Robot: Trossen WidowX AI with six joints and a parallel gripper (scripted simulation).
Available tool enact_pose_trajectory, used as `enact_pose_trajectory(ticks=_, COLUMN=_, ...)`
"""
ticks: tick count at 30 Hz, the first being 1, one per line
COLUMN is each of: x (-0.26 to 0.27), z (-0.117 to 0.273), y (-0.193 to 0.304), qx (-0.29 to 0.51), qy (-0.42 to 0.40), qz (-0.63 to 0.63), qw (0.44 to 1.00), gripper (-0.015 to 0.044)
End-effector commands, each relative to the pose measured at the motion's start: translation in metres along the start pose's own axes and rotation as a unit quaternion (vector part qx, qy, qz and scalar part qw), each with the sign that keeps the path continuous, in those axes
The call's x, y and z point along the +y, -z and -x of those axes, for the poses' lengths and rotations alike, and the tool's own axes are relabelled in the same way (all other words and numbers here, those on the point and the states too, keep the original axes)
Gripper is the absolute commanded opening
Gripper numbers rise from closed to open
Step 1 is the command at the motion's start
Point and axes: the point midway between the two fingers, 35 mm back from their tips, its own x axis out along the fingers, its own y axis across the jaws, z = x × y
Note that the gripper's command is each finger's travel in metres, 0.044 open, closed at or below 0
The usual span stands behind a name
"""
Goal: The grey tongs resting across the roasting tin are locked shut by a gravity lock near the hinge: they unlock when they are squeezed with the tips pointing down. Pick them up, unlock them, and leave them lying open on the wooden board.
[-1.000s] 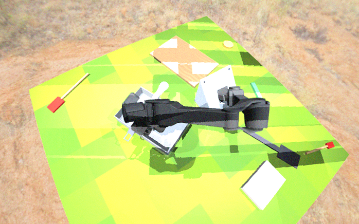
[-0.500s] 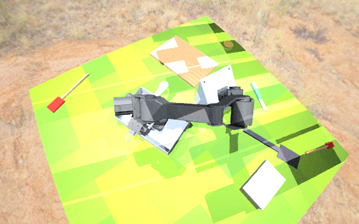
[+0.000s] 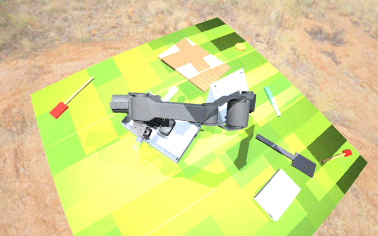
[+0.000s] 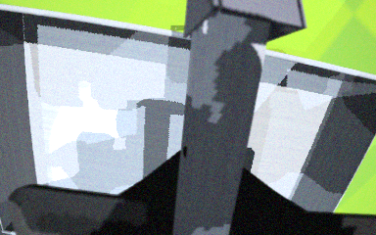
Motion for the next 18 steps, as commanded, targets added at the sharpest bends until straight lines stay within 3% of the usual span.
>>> enact_pose_trajectory(ticks=1, x=-0.001, z=0.007, y=-0.003, qx=-0.013, qy=-0.021, qz=0.002, qw=1.0, gripper=-0.015)
enact_pose_trajectory(ticks=18, x=-0.022, z=0.012, y=0.024, qx=-0.007, qy=-0.021, qz=-0.059, qw=0.998, gripper=-0.015)
